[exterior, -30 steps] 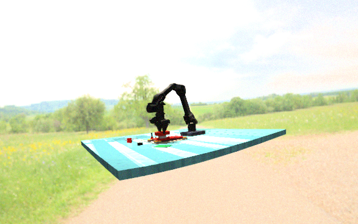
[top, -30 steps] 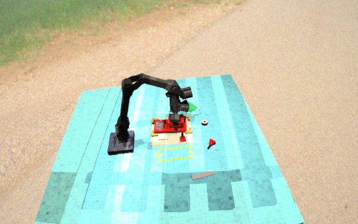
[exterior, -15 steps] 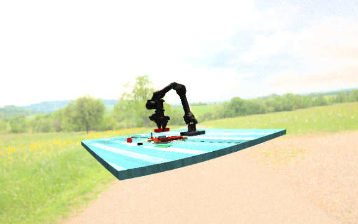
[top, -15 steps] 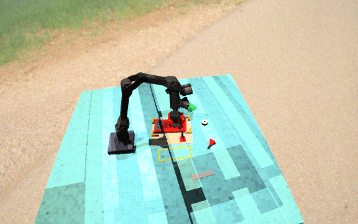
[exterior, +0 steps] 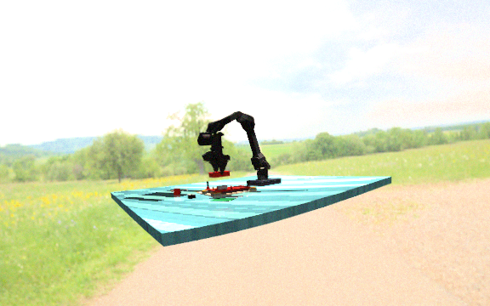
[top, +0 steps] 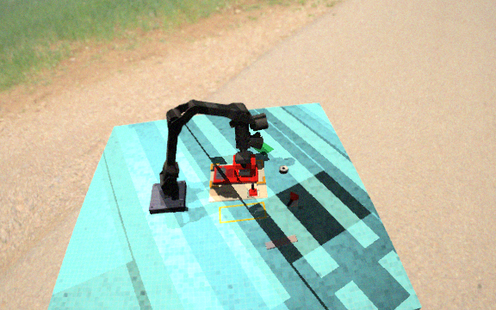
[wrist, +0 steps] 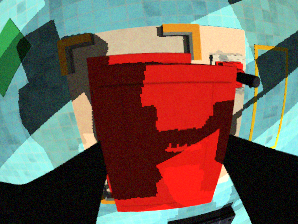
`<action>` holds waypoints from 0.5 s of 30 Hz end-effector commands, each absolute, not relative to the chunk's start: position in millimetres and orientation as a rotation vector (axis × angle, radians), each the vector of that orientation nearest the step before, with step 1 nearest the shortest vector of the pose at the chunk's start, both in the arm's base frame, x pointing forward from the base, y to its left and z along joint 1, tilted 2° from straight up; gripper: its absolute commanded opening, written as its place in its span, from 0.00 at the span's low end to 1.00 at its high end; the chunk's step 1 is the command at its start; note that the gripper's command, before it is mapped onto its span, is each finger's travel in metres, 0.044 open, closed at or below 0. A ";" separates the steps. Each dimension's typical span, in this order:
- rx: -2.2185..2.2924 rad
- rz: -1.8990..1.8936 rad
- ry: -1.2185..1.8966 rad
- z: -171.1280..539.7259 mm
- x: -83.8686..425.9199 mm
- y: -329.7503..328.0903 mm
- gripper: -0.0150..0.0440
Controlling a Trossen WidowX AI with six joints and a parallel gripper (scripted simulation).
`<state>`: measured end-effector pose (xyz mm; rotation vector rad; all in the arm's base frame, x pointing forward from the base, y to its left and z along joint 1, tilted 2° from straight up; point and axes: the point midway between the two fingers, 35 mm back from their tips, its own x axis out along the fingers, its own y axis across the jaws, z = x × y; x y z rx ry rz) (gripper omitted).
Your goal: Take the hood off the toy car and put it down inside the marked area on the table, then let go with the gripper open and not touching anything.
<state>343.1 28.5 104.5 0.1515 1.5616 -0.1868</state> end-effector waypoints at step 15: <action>0.155 -0.188 1.553 109.6 337.5 -39.5 0.25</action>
